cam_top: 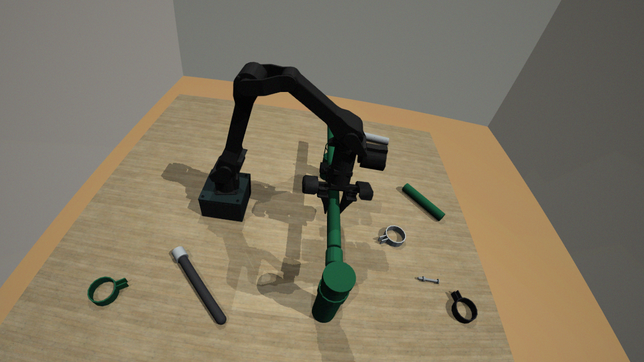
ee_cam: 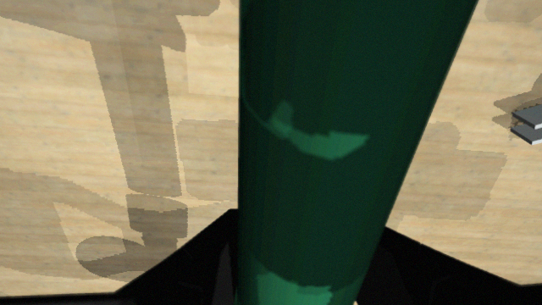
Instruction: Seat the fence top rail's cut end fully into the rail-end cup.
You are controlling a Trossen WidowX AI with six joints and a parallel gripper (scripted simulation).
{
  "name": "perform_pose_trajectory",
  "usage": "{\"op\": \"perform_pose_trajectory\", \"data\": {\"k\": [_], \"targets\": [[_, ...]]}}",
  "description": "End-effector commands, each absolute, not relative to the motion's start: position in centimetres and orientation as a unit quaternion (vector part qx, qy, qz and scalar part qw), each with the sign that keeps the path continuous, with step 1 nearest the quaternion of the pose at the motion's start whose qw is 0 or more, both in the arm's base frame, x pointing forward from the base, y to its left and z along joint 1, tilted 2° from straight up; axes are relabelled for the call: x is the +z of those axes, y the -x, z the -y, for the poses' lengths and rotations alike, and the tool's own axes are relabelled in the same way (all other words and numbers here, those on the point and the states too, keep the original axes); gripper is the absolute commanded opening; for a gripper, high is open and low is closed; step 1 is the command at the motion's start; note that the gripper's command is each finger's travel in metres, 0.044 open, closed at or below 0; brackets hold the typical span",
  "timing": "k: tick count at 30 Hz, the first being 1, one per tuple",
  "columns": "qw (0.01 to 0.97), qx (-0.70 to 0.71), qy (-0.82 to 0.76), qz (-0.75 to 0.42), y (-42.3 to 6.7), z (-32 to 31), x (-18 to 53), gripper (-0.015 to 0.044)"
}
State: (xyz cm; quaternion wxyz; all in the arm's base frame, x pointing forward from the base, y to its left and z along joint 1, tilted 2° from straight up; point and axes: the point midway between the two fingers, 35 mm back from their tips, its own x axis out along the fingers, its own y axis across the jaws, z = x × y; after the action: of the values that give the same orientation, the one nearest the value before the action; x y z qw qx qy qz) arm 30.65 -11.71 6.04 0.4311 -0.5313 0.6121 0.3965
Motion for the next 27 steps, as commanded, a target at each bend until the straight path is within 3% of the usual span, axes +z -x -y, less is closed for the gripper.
{"op": "perform_pose_trajectory", "data": {"k": [1,27], "targets": [[0.428,0.391,0.533,-0.616,-30.52,12.93,6.17,0.0],[0.428,0.393,0.533,-0.615,-30.37,13.32,6.08,0.0]]}}
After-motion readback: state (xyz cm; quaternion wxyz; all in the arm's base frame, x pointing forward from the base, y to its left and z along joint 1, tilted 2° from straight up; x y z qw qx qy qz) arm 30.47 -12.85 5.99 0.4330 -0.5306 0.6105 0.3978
